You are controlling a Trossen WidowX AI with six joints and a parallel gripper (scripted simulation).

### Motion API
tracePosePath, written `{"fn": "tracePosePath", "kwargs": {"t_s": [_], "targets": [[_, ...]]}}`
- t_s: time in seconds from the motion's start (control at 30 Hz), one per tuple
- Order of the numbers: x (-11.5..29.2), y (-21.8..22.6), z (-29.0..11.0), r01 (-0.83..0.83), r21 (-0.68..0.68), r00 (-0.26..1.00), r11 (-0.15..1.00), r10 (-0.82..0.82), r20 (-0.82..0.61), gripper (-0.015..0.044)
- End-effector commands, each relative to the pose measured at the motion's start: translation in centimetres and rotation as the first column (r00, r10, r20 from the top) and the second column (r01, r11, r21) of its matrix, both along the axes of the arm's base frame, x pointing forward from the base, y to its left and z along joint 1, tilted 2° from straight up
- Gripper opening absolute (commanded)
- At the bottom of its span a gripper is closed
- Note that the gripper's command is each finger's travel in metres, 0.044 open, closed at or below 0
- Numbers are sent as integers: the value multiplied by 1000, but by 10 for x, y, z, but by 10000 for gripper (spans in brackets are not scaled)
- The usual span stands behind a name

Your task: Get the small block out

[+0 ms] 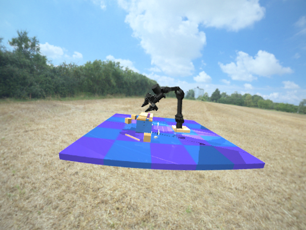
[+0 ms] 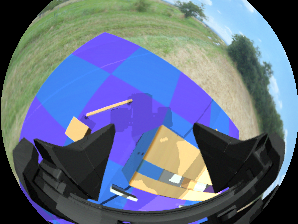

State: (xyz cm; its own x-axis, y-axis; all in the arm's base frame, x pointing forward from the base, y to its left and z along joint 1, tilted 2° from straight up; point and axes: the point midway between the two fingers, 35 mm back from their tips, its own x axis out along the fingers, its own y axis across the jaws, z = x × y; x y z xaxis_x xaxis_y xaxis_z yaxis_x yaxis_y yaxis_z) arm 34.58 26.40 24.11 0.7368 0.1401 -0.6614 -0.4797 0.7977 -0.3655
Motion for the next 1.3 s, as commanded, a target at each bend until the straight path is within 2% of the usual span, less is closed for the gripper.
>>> {"fn": "tracePosePath", "kwargs": {"t_s": [0.0,0.2,0.3,0.43,1.27], "targets": [[-3,-68,-41,-235,-395,954,888,134,-267,400],[-21,-124,-59,-497,-508,820,704,189,-539,400],[-35,-150,-63,-634,-485,710,602,203,-674,400],[-54,-181,-65,-786,-387,533,482,214,-818,400],[-54,-182,-76,-796,-377,519,474,214,-827,400]]}}
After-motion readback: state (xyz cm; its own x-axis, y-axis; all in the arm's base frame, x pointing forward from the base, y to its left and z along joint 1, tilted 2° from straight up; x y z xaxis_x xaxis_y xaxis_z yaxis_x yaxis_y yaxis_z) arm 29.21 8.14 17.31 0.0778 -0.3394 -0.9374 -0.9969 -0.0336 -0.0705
